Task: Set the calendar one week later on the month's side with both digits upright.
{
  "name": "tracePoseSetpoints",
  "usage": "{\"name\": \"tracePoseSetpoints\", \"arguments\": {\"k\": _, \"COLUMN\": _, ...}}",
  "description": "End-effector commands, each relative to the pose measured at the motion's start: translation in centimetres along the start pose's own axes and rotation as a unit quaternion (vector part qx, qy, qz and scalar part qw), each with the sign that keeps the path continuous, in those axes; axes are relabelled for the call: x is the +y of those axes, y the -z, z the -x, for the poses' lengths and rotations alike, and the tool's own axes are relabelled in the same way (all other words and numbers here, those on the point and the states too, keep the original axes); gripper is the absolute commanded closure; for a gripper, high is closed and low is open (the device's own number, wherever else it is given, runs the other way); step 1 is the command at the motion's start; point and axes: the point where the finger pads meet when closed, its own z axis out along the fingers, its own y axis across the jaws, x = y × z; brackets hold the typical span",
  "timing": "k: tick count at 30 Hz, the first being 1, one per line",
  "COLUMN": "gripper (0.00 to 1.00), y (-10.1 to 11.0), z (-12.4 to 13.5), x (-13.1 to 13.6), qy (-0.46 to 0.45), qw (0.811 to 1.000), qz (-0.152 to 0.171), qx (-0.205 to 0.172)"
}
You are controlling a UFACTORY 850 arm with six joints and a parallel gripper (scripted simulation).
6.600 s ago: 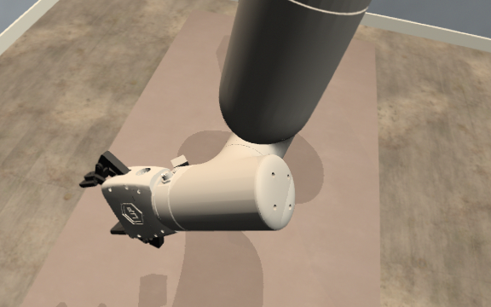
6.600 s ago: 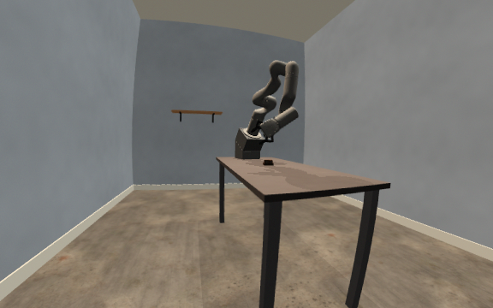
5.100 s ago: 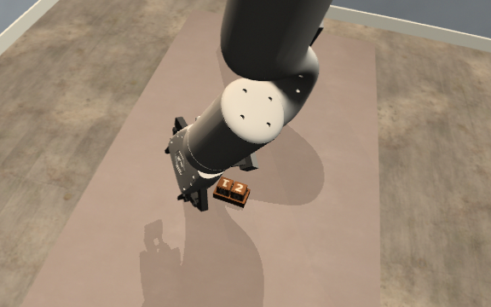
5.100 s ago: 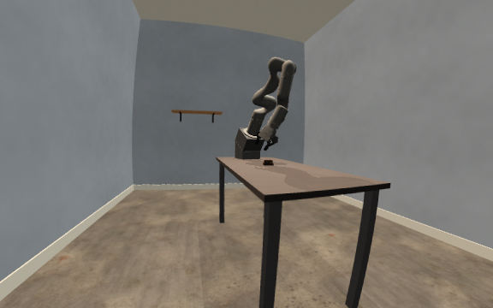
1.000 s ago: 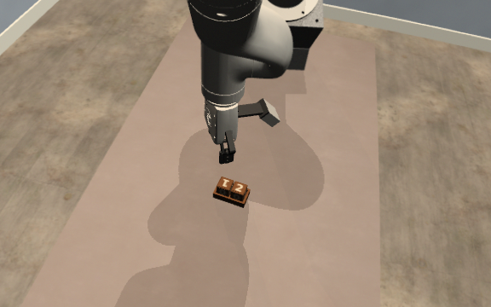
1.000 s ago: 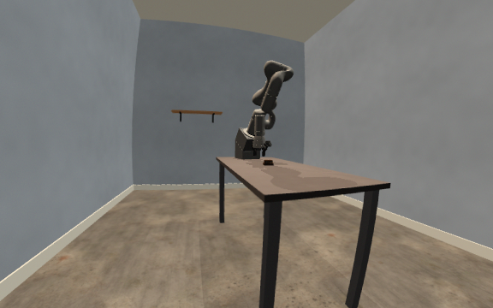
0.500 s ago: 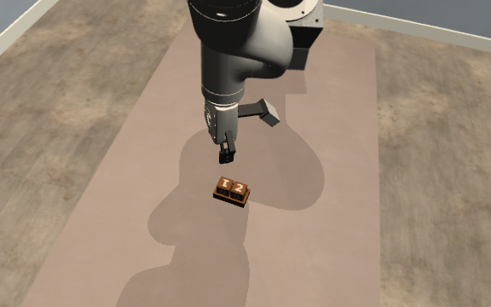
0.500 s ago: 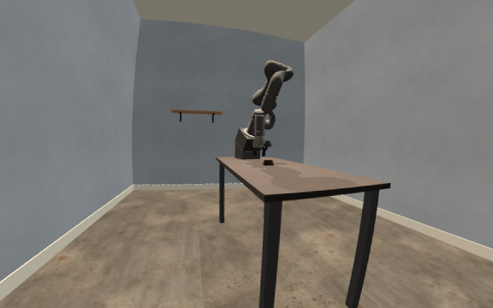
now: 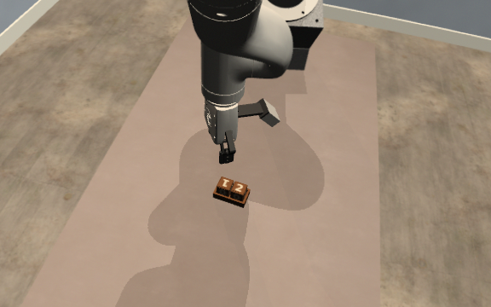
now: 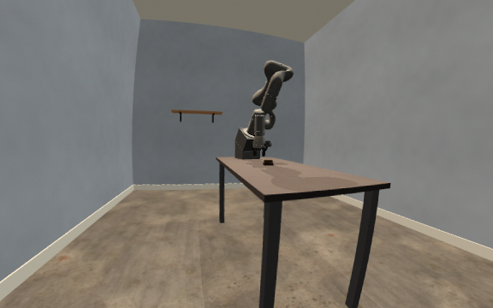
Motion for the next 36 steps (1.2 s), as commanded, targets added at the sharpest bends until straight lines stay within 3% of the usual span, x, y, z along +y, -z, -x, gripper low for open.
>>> {"name": "tracePoseSetpoints", "arguments": {"k": 1, "gripper": 0.00, "y": 0.02, "z": 0.01, "x": 0.01, "qy": 0.000, "qw": 1.000, "qz": 0.000, "qx": 0.000}}
{"name": "tracePoseSetpoints", "arguments": {"k": 36, "gripper": 0.00, "y": -0.02, "z": 0.22, "x": 0.61, "qy": 0.000, "qw": 1.000, "qz": 0.000, "qx": 0.000}}
